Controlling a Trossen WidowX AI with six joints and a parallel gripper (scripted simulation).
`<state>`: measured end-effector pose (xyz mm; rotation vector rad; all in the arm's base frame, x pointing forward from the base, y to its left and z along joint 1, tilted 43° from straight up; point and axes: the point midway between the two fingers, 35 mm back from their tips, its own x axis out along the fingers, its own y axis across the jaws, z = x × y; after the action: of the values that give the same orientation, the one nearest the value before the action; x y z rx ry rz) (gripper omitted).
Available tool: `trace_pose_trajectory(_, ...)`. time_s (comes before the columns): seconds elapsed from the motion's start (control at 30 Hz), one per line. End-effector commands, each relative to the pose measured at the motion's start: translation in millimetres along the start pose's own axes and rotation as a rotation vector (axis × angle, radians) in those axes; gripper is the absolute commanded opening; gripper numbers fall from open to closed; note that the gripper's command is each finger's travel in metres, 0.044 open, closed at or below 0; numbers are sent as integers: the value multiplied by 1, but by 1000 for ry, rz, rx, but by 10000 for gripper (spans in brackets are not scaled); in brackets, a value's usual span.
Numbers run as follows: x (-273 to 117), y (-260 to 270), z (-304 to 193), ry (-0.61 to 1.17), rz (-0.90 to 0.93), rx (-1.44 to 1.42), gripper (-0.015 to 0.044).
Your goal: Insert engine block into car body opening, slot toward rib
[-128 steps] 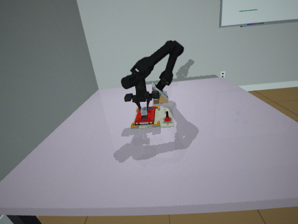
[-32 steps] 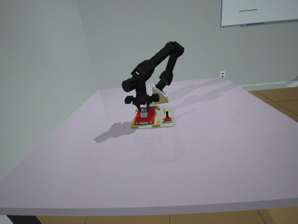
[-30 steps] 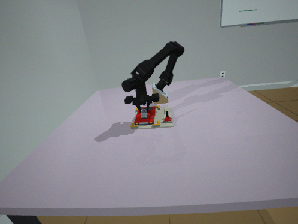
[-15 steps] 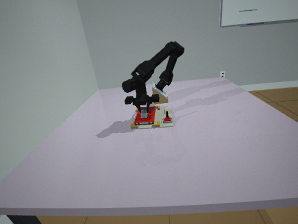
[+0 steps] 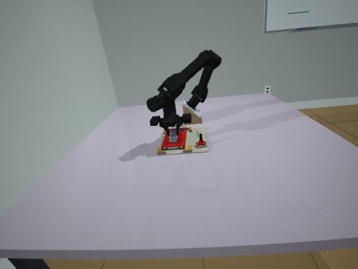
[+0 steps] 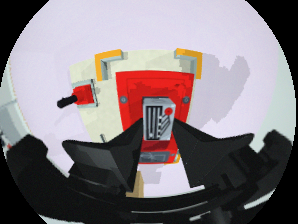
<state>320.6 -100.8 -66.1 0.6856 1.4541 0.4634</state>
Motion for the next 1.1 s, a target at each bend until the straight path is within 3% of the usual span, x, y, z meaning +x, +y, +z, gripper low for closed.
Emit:
trace_pose_trajectory(0.0, 2, 0, 0, -1, 3, 4, 158)
trace_pose_trajectory(0.57, 5, 0, 0, -1, 3, 4, 158)
trace_pose_trajectory(0.93, 3, 0, 0, 0, 0, 0, 440)
trace_pose_trajectory(1.07, 3, 0, 0, 0, 0, 0, 440)
